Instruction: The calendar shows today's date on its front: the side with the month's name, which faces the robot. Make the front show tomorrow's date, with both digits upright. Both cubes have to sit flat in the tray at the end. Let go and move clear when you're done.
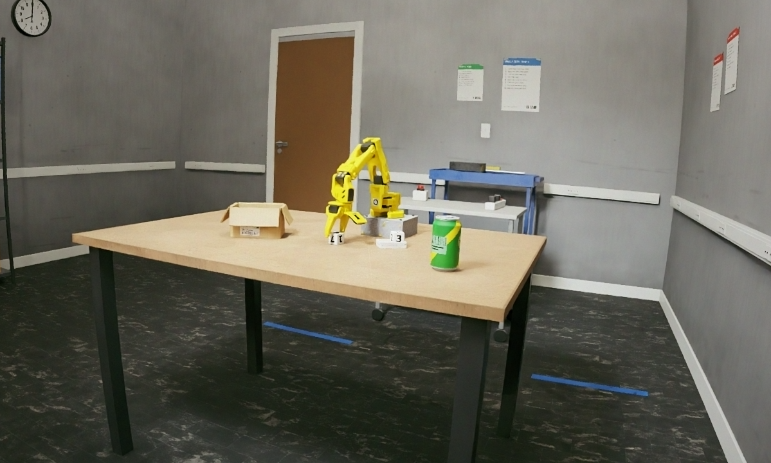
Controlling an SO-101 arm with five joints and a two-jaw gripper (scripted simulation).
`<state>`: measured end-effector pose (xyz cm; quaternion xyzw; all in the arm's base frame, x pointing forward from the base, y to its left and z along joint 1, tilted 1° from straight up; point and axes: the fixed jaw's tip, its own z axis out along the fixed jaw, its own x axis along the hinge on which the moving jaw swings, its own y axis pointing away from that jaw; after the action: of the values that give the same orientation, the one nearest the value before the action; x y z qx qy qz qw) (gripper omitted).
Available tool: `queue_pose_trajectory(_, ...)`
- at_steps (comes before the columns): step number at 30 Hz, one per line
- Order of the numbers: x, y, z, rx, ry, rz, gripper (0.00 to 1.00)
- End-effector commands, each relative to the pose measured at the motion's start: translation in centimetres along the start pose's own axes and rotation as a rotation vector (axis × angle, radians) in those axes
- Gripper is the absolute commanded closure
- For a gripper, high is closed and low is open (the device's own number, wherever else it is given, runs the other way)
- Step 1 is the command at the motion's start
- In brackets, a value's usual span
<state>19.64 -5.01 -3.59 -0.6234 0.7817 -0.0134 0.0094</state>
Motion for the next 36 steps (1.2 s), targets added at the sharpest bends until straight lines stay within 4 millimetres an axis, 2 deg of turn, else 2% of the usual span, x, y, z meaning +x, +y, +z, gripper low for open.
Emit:
queue_pose_trajectory(1, 0.13, 0.65, 0.50, -0.030, -0.002, 0.017, 0.65)
queue_pose_trajectory(15, 0.13, 0.44, 0.51, -0.030, -0.002, 0.017, 0.68)
queue_pose_trajectory(36, 0.14, -0.25, 0.54, -0.030, -0.002, 0.017, 0.77)
